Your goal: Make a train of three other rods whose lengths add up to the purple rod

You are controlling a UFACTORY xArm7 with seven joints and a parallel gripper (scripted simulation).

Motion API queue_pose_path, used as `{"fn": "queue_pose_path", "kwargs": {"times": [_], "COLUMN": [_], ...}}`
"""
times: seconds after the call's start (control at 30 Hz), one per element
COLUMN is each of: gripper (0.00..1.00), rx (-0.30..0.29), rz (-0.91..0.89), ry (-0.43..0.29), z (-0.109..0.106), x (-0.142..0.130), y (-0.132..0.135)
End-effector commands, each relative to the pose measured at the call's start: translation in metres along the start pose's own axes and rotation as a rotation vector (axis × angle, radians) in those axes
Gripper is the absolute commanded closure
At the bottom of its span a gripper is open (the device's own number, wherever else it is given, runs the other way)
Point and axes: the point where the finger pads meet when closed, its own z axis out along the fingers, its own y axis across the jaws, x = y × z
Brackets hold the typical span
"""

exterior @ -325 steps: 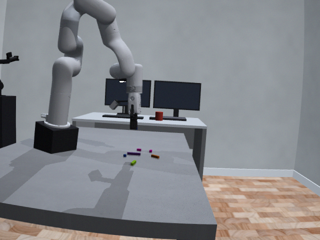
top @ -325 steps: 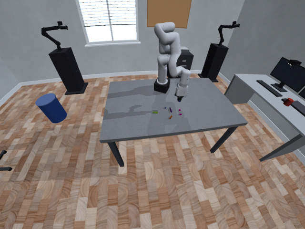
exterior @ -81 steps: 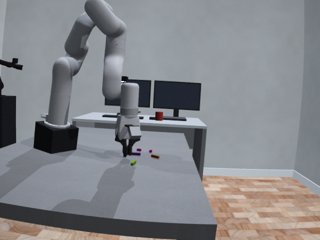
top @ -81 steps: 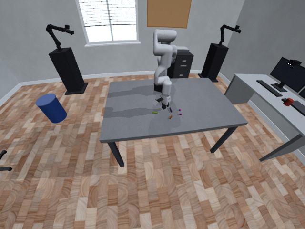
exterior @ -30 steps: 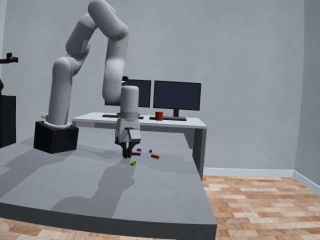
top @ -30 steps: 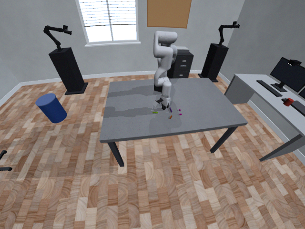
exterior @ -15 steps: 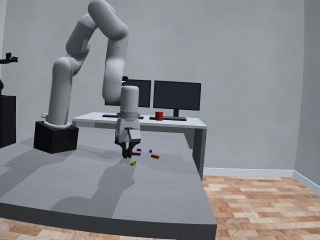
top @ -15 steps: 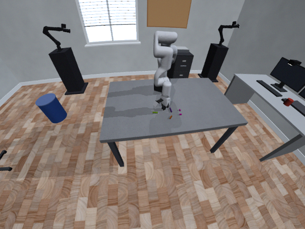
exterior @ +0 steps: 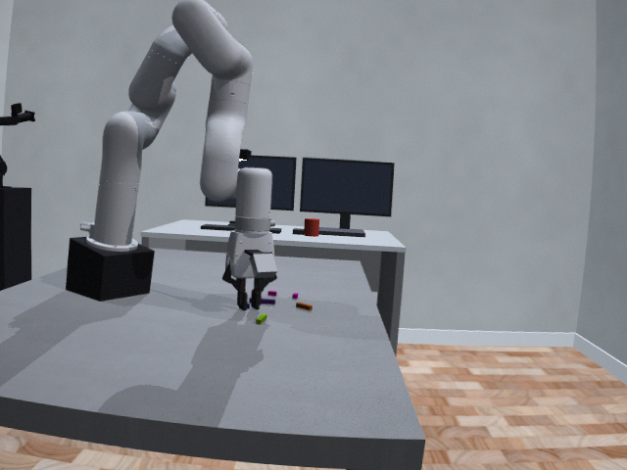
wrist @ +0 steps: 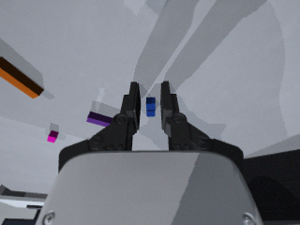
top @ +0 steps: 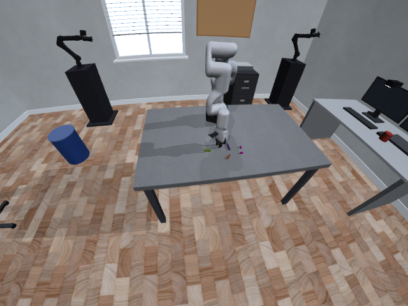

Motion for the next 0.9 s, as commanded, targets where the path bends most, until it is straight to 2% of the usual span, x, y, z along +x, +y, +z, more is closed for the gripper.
{"fn": "queue_pose_path", "kwargs": {"times": [0.0,0.4,0.87], "gripper": [0.76,0.76,0.76], "rx": [0.002,0.002,0.002], "rz": [0.000,0.000,0.000], "ry": [0.001,0.001,0.001], "z": [-0.001,-0.005,-0.030], "x": [0.001,0.001,0.001], "y": [-0.001,-0.001,-0.001]}}
